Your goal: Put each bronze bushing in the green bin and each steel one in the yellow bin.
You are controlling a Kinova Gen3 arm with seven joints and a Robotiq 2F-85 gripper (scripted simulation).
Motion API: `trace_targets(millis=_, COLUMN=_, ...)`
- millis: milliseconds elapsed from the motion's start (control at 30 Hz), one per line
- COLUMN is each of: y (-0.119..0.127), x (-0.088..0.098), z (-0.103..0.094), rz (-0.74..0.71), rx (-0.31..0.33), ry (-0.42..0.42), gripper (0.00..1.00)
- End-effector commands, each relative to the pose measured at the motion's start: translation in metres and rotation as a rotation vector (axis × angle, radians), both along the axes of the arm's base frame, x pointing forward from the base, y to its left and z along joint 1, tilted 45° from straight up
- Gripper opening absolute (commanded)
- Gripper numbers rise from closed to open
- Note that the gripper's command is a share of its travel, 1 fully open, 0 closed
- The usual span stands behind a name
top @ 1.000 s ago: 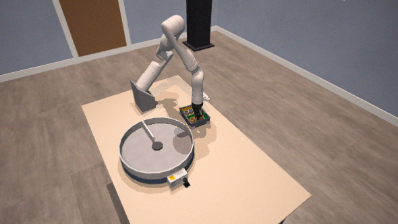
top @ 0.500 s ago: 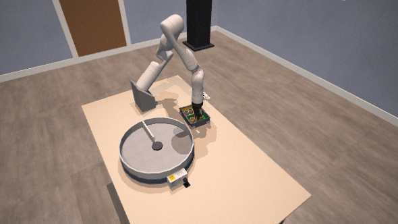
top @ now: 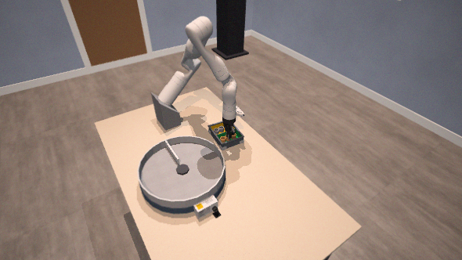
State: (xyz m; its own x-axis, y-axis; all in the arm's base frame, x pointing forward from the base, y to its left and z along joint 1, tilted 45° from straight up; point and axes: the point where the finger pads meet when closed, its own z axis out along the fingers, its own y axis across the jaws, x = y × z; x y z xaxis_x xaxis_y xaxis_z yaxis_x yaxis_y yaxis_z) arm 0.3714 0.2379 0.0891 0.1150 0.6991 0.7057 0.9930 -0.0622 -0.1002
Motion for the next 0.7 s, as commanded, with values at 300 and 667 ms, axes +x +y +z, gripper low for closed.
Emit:
trace_targets(millis=300, y=-0.0044, x=0.0005, z=0.0028, rz=0.001, rx=0.0, ry=0.002, gripper=0.16)
trace_targets(millis=667, y=-0.0061, x=0.0005, z=0.0048, rz=0.0, rx=0.0, ry=0.001, gripper=0.16)
